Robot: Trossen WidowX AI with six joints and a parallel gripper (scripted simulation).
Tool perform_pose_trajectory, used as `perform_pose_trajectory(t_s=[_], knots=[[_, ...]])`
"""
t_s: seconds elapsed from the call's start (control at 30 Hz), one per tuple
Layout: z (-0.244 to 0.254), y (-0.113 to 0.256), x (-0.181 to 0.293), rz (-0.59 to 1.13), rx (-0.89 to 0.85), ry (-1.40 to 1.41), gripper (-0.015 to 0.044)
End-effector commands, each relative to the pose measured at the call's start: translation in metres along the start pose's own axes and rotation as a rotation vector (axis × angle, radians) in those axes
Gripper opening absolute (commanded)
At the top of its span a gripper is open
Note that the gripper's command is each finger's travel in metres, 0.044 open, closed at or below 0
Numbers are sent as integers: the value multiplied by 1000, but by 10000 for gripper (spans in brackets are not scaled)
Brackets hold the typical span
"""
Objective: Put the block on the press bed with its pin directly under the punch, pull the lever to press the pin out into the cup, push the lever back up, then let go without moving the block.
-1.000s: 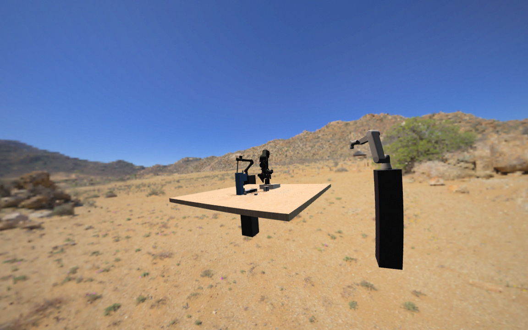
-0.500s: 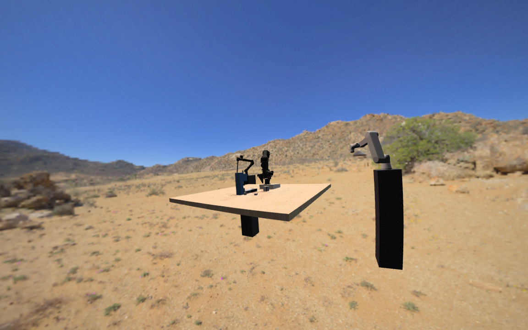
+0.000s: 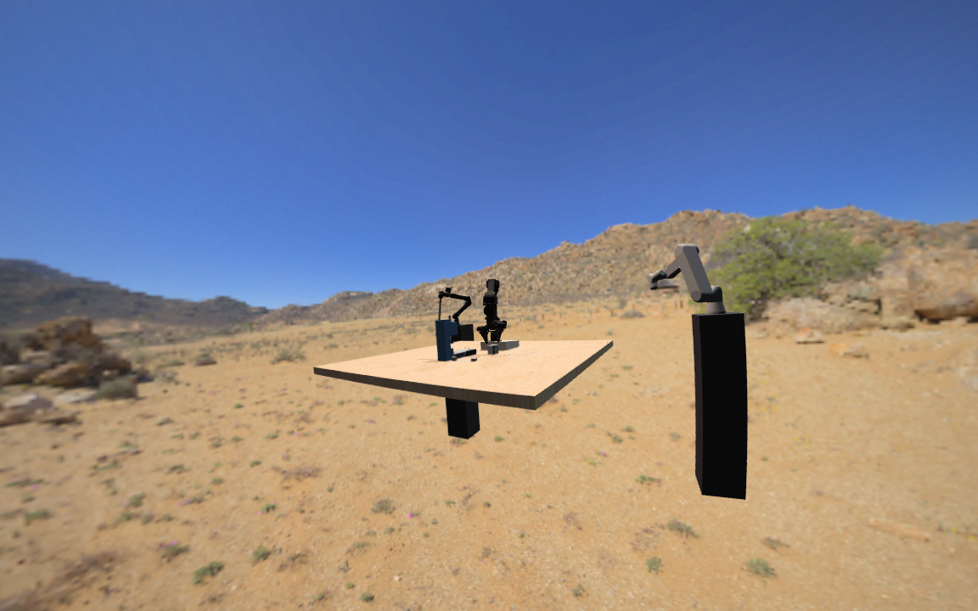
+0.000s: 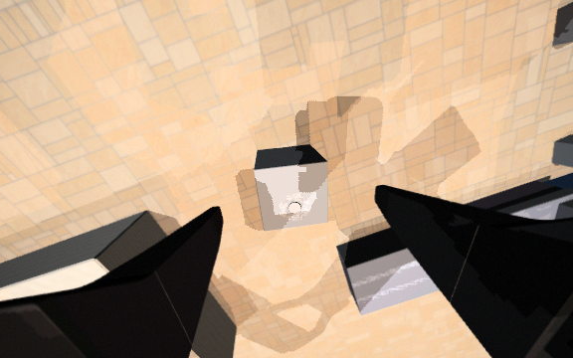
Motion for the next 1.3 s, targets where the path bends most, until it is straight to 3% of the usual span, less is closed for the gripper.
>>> perform_pose_trajectory(t_s=[0.0,0.93,1.27], knots=[[1,-10,2,13,-7,-6,440],[2,-52,4,13,-7,-6,440],[2,-52,4,13,-7,-6,177]])
Point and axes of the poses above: the point midway between the two fingers, 35 mm back from their tips, its own y axis back along the fingers, its own z axis across the jaws, x = y × z, the point moved 6 cm from there along y, back along the fingers, and after that the axes turned 1 degree about -y, right-handed, at the moved point
